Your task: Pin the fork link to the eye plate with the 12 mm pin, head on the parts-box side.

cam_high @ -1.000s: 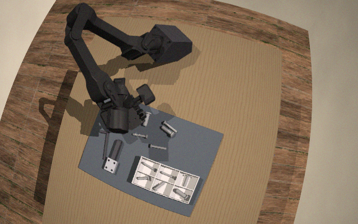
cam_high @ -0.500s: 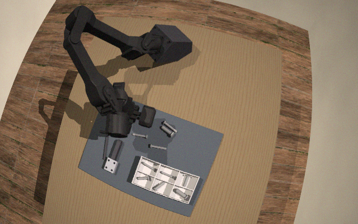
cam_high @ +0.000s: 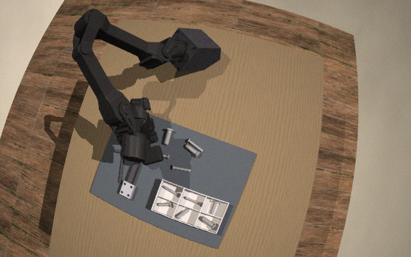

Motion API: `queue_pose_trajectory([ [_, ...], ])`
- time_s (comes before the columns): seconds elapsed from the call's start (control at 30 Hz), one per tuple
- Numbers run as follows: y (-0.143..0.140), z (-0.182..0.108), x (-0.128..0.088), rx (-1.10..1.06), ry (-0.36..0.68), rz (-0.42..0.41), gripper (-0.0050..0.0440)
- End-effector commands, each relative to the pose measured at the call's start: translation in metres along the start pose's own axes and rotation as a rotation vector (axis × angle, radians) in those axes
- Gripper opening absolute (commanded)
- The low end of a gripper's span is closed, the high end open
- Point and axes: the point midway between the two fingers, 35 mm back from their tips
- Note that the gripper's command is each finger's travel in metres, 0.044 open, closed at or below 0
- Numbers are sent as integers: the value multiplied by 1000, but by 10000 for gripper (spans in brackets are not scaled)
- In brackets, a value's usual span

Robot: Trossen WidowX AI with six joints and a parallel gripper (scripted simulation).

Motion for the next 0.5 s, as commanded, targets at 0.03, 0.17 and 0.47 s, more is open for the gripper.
queue_pose_trajectory([
  [0.03,7,5,5,311,2,1,0],
  [0.17,14,10,12,599,2,1,0],
  [0.47,15,11,13,649,2,1,0],
])
Point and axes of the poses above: the point midway between the two fingers, 35 mm back from their tips, its own x axis out along the fingers, its own y axis across the jaws, z = x × y, and after that the axes turned 15 degrees about -x, right-handed
